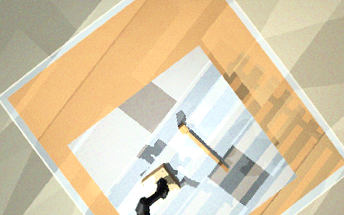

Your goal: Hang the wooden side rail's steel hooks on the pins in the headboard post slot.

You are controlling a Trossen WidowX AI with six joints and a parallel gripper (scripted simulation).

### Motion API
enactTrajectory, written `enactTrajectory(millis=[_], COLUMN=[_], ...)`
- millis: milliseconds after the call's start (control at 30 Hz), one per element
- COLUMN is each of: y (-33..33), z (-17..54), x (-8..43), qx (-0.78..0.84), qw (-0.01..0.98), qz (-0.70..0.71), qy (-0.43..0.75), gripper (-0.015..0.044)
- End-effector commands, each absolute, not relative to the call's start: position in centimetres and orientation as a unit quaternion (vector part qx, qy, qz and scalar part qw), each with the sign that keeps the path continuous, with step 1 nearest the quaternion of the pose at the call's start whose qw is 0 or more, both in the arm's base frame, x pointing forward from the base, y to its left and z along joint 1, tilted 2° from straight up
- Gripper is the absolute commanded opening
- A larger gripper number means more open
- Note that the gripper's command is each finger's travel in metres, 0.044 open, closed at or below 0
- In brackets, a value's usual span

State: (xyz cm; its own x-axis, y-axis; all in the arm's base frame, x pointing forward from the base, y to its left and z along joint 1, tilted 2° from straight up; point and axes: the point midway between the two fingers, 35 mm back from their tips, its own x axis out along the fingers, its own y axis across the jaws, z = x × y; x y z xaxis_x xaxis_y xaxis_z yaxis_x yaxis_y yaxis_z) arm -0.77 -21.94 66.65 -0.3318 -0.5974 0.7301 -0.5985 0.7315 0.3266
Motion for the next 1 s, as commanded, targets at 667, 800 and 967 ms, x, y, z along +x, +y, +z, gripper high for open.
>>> enactTrajectory(millis=[667, 800, 967], y=[-26.7, -23.9, -19.4], z=[45.7, 41.3, 35.7], x=[27.6, 31.7, 35.9], qx=[0.805, 0.852, 0.897], qw=[0.327, 0.300, 0.267], qz=[-0.067, -0.093, -0.131], qy=[-0.491, -0.419, -0.327], gripper=[0.0440, 0.0440, 0.0440])
